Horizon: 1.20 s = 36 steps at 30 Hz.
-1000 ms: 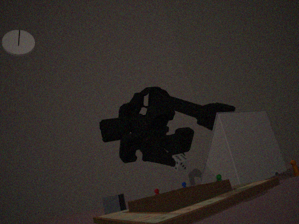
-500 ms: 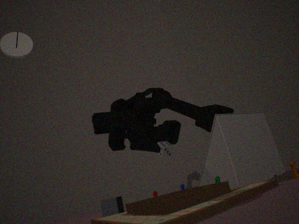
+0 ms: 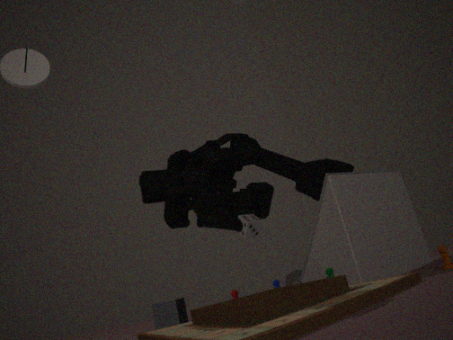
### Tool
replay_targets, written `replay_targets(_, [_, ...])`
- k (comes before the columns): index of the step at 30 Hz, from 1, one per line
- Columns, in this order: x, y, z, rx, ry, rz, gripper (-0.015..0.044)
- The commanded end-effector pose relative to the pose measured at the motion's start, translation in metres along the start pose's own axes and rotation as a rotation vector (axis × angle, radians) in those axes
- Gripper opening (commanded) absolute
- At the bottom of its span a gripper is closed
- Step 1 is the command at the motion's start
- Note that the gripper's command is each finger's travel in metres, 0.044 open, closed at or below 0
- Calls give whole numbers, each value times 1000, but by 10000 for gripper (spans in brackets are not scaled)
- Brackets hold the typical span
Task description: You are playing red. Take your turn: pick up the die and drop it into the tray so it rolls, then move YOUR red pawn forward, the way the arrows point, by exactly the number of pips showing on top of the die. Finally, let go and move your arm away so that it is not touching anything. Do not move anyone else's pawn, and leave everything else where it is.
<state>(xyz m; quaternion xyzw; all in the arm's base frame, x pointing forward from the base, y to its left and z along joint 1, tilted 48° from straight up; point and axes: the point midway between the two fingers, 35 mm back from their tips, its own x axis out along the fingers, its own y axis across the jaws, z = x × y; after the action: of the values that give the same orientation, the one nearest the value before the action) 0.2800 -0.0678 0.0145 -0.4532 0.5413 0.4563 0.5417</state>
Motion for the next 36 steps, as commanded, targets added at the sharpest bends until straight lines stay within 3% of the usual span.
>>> replay_targets(1, [0,0,0,0,0,0,79])
replay_targets(15, [-25,3,29,9,10,7,440])
replay_targets(20, [13,6,13,44,470,85,440])
replay_targets(24, [24,0,8,9,826,8,440])
replay_targets(30, [25,-1,8,6,843,1,440])
replay_targets(32, [27,5,9,4,771,42,440])
replay_targets(36, [14,3,-8,304,774,-94,335])
